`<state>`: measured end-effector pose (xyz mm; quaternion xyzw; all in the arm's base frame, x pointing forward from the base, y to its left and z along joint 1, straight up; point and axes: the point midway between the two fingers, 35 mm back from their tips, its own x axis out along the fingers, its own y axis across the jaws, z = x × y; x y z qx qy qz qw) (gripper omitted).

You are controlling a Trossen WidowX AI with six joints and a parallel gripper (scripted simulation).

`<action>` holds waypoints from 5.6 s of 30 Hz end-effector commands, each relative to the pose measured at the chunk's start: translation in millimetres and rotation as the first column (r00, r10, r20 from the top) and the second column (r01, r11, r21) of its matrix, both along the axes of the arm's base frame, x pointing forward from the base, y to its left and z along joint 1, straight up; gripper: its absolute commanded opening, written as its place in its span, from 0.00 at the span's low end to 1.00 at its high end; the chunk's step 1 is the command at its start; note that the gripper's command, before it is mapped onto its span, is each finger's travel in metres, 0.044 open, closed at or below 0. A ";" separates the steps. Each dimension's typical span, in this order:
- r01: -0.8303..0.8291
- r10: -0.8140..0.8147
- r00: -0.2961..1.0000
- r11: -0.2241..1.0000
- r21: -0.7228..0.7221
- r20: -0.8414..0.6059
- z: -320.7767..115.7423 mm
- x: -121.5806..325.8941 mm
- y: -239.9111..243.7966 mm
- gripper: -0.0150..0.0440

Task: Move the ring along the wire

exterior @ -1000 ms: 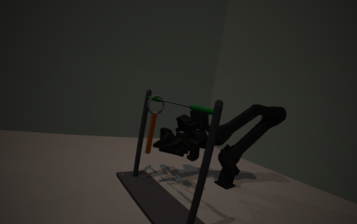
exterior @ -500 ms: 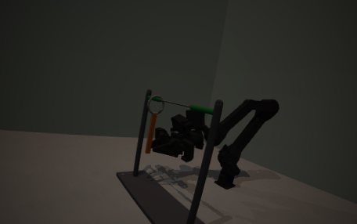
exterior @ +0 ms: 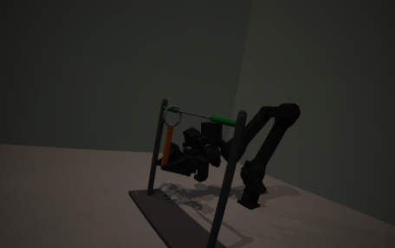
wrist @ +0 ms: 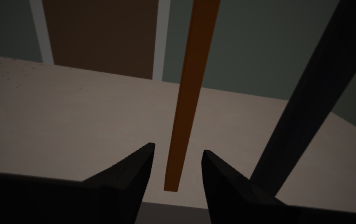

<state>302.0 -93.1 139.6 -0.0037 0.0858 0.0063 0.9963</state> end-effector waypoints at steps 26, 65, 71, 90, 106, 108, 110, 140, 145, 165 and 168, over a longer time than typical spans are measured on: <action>0.004 -0.004 1.000 1.000 -0.002 0.012 -2.3 20.2 1.7 0.53; -0.002 0.002 1.000 1.000 -0.001 0.008 3.0 19.7 2.0 0.00; -0.005 0.005 1.000 1.000 0.001 0.008 12.8 19.4 1.6 0.00; -0.005 0.005 1.000 1.000 0.001 0.008 12.8 19.4 1.6 0.00; -0.006 0.006 1.000 1.000 0.002 0.008 12.8 19.4 4.0 0.00; -0.006 0.006 1.000 1.000 0.002 0.007 12.9 19.4 6.1 0.00; -0.007 0.007 1.000 1.000 0.002 0.007 12.9 19.4 8.1 0.00; -0.016 0.016 1.000 1.000 0.006 0.001 13.0 19.6 38.2 0.00; -0.018 0.018 1.000 1.000 0.007 0.001 13.0 19.6 43.2 0.00; -0.025 0.025 1.000 1.000 0.009 -0.002 13.0 19.6 63.3 0.00; -0.026 0.026 1.000 1.000 0.009 -0.002 13.0 19.6 66.3 0.00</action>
